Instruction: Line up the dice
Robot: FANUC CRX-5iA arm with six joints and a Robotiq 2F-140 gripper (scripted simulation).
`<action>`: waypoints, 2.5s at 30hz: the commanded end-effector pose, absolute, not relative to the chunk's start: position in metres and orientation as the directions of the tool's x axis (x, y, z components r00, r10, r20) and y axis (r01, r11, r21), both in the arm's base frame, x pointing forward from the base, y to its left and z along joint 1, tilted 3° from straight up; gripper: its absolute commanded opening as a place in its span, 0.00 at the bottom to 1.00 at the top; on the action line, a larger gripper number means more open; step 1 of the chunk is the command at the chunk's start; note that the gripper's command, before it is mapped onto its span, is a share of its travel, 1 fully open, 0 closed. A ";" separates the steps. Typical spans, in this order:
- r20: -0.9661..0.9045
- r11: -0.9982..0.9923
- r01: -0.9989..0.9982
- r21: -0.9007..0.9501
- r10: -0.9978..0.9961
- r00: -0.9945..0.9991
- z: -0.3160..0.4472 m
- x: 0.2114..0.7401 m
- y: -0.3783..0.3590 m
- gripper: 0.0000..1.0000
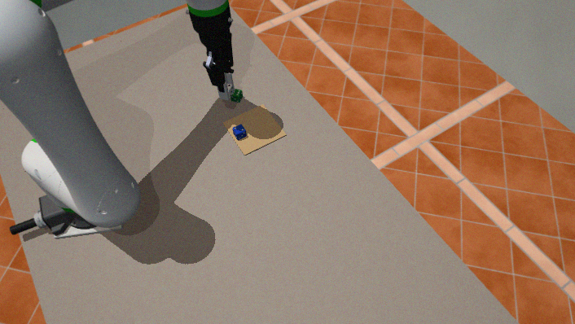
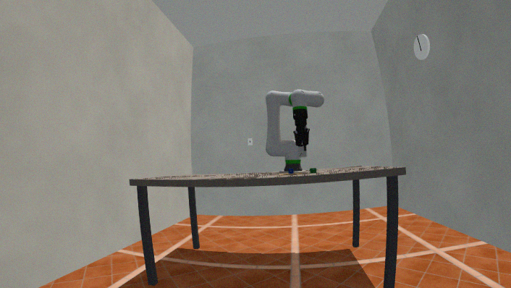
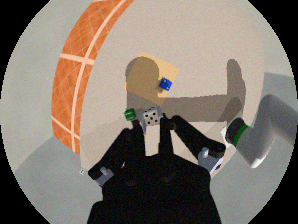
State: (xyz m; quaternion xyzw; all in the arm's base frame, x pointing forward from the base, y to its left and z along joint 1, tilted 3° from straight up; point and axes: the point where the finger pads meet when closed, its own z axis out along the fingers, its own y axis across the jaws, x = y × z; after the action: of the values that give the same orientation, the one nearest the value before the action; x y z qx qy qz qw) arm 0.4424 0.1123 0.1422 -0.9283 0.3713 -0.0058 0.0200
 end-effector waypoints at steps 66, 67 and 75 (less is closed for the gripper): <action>0.018 -0.995 0.090 -0.045 0.089 0.996 0.074 0.487 0.041 0.16; 0.018 -0.995 0.090 -0.045 0.089 0.996 0.074 0.487 0.041 0.16; 0.018 -0.995 0.090 -0.045 0.089 0.996 0.051 0.488 0.042 0.16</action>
State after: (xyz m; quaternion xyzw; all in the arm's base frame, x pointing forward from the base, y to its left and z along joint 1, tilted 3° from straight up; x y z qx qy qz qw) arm 0.4869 0.0413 0.0599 -0.9987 -0.0448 -0.0078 0.0229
